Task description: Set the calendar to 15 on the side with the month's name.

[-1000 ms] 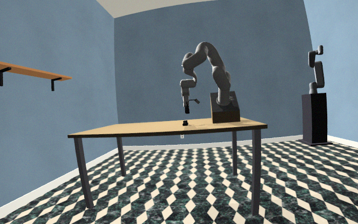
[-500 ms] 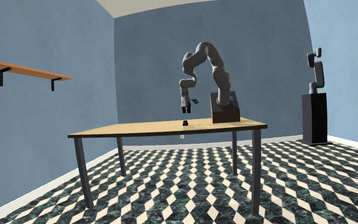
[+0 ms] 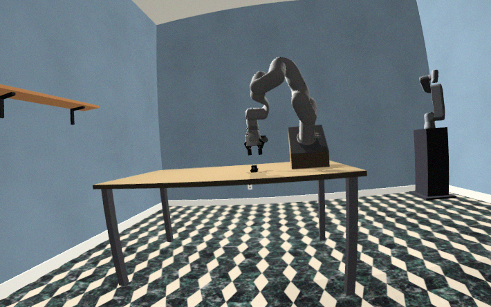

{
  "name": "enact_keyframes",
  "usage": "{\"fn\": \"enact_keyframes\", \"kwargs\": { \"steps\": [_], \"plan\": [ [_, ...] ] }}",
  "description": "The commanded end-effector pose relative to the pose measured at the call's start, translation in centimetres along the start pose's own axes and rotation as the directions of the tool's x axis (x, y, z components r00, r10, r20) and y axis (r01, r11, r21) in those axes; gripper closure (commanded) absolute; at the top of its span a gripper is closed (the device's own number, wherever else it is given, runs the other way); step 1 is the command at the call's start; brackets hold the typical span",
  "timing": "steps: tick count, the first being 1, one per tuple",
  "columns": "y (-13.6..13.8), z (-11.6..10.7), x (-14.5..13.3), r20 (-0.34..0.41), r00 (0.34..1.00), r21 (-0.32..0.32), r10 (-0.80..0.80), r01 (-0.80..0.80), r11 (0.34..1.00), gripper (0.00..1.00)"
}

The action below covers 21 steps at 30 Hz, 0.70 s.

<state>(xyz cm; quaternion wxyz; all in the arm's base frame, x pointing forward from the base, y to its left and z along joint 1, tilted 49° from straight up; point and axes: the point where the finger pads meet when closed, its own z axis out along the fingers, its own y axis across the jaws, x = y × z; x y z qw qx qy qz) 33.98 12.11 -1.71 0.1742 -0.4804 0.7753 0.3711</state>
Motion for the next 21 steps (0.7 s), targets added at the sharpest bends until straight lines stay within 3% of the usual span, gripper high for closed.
{"fn": "enact_keyframes", "kwargs": {
  "steps": [1, 10, 21],
  "plan": [
    [-0.2, -0.2, -0.3, 0.008, 0.987, 0.008, -0.163, 0.163, 0.987, 0.0],
    [-0.34, -0.38, -0.71, 0.005, 0.915, 0.01, -0.404, 0.404, 0.915, 0.0],
    [-0.43, -0.49, -0.97, 0.003, 0.842, 0.01, -0.54, 0.54, 0.842, 0.0]
  ]
}}
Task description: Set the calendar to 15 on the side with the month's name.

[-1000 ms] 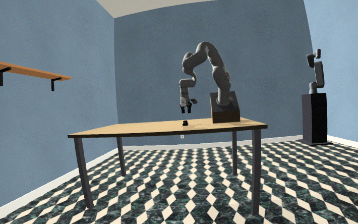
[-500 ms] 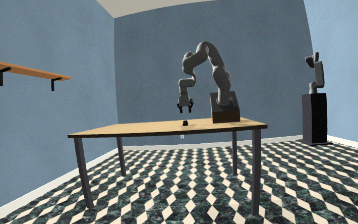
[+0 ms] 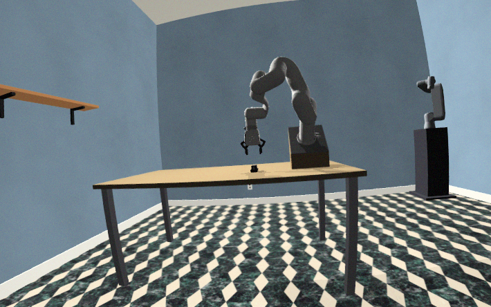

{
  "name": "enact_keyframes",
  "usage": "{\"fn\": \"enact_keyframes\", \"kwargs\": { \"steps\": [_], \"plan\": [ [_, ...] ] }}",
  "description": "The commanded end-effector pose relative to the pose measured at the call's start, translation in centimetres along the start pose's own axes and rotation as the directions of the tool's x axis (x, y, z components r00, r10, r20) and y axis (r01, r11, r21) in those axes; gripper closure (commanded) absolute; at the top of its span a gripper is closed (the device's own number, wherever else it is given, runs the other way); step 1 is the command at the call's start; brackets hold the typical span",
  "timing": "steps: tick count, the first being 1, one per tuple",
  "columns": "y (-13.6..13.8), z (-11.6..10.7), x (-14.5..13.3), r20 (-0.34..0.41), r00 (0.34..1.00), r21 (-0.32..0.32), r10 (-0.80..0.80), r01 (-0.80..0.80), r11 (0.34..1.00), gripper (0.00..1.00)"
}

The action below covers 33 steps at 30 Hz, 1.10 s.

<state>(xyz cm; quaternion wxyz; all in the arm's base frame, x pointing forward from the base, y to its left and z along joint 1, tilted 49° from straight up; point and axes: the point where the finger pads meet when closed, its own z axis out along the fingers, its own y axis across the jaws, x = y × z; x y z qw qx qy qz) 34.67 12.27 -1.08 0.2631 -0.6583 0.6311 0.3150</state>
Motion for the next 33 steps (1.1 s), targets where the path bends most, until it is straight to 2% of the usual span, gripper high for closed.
{"fn": "enact_keyframes", "kwargs": {
  "steps": [1, 11, 12, 33],
  "plan": [
    [-0.19, -0.13, -0.07, 0.002, 0.997, 0.007, -0.073, 0.073, 0.997, 0.0],
    [-0.21, -0.15, -0.09, 0.002, 0.996, 0.007, -0.091, 0.091, 0.996, 0.0],
    [-0.21, -0.15, -0.09, 0.002, 0.996, 0.007, -0.091, 0.091, 0.996, 0.51],
    [-0.21, -0.15, -0.09, 0.002, 0.996, 0.007, -0.091, 0.091, 0.996, 0.51]
  ]
}}
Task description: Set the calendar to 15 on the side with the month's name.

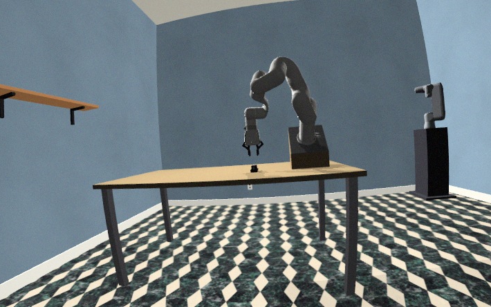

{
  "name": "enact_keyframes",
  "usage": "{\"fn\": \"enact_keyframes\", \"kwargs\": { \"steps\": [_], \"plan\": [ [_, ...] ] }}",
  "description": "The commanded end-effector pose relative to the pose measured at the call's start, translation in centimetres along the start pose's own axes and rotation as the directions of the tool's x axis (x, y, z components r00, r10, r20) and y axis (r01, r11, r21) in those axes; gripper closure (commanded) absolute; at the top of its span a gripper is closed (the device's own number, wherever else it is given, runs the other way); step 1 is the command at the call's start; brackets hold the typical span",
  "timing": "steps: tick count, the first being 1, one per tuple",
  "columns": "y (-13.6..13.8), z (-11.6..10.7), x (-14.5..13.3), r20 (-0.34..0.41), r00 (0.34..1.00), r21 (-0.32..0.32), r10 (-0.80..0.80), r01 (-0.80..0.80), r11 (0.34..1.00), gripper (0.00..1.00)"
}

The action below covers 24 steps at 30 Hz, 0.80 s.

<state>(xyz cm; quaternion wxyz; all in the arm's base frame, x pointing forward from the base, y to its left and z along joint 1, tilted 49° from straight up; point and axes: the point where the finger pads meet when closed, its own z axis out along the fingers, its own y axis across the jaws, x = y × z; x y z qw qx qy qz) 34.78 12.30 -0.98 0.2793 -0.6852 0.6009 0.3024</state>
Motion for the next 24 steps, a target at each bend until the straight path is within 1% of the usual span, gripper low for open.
{"fn": "enact_keyframes", "kwargs": {
  "steps": [1, 24],
  "plan": [
    [-0.1, -0.09, 0.02, -0.001, 1.0, 0.003, -0.001, 0.001, 1.0, 0.51],
    [-0.1, 0.26, 0.01, 0.004, 1.0, 0.001, -0.002, 0.002, 1.0, 0.51]
  ]
}}
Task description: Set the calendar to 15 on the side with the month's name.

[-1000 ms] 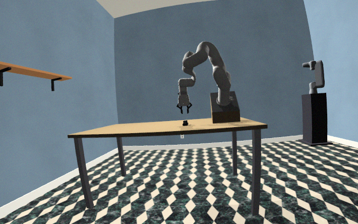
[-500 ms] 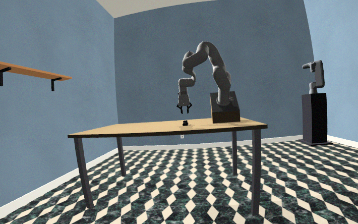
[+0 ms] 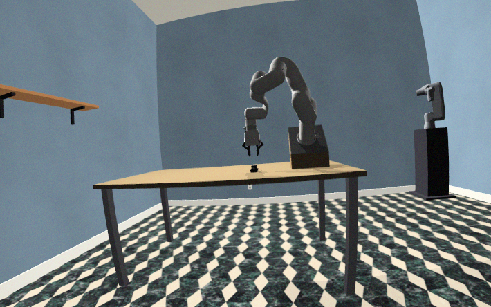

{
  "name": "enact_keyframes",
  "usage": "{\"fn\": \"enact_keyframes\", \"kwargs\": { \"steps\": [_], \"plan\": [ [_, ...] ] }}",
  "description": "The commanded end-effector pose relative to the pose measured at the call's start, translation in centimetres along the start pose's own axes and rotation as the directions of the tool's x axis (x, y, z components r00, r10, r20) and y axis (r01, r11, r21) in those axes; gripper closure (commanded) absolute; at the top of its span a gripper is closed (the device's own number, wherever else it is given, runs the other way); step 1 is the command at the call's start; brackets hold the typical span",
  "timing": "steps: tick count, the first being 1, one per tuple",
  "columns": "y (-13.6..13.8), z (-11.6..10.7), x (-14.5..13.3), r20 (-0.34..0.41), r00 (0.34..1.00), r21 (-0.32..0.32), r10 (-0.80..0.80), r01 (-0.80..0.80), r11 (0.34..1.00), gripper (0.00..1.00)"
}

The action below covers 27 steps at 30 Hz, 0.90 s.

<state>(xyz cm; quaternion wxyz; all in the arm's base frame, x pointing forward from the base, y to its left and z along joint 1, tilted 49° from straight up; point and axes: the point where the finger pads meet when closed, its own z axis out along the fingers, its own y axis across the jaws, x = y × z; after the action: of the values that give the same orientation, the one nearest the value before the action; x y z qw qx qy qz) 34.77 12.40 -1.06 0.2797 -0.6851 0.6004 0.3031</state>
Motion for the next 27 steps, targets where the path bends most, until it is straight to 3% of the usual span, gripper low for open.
{"fn": "enact_keyframes", "kwargs": {
  "steps": [1, 27],
  "plan": [
    [-0.1, 0.1, 0.0, 0.002, 1.0, 0.002, -0.002, 0.002, 1.0, 0.51],
    [-0.1, 3.4, 0.0, 0.004, 1.0, 0.001, -0.002, 0.002, 1.0, 0.51]
  ]
}}
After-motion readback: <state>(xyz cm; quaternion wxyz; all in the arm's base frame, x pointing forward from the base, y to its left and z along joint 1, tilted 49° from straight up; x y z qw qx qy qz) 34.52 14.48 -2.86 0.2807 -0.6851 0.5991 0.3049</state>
